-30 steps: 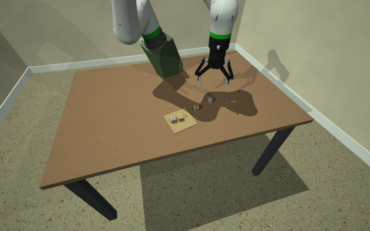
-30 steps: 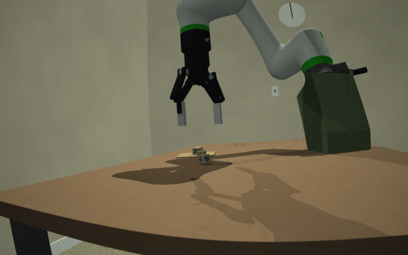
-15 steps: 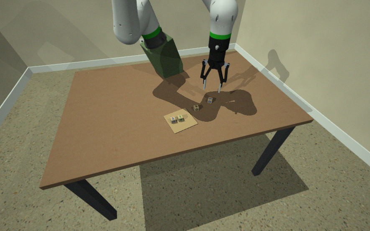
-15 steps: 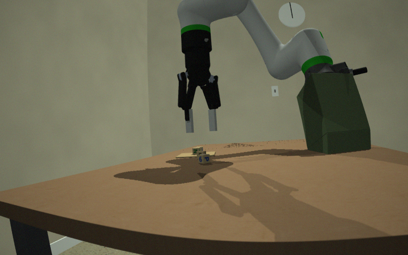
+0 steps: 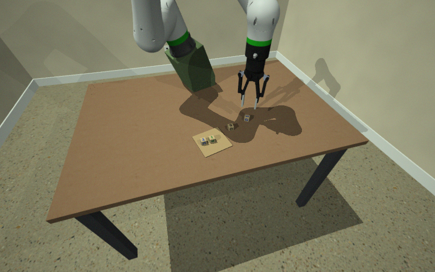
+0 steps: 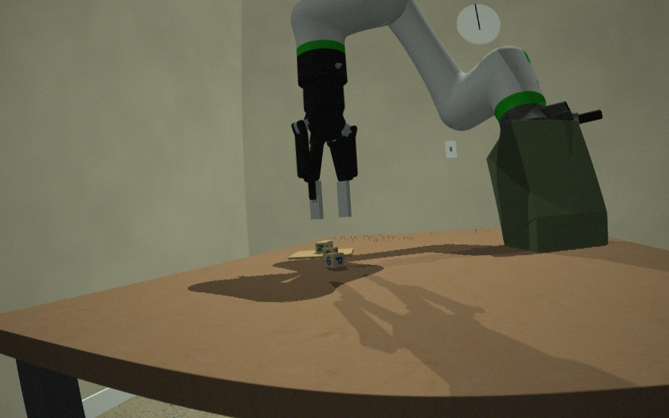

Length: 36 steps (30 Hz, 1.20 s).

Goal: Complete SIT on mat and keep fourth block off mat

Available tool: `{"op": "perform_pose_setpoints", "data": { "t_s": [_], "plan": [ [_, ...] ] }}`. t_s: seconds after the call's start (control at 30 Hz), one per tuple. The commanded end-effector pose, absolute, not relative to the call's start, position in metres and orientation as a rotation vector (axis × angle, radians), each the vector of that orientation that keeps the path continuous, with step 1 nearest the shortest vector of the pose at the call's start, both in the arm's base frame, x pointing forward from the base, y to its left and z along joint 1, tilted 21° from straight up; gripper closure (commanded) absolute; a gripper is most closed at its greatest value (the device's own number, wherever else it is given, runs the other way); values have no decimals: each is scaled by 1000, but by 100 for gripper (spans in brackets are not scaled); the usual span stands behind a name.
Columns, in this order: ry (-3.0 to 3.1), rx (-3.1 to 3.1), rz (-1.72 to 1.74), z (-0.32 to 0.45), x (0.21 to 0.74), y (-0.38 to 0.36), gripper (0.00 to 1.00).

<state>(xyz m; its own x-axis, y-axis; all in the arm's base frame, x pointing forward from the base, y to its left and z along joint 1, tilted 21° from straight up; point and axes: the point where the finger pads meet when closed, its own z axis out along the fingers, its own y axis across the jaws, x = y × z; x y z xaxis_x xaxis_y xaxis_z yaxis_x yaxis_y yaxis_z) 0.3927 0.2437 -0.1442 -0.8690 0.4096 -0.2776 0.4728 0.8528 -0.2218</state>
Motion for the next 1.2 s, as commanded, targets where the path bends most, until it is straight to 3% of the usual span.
{"op": "perform_pose_setpoints", "data": {
  "t_s": [0.0,1.17],
  "plan": [
    [2809,678,-419,-144,393,244,63],
    [2808,678,-419,-160,395,238,63]
  ]
}}
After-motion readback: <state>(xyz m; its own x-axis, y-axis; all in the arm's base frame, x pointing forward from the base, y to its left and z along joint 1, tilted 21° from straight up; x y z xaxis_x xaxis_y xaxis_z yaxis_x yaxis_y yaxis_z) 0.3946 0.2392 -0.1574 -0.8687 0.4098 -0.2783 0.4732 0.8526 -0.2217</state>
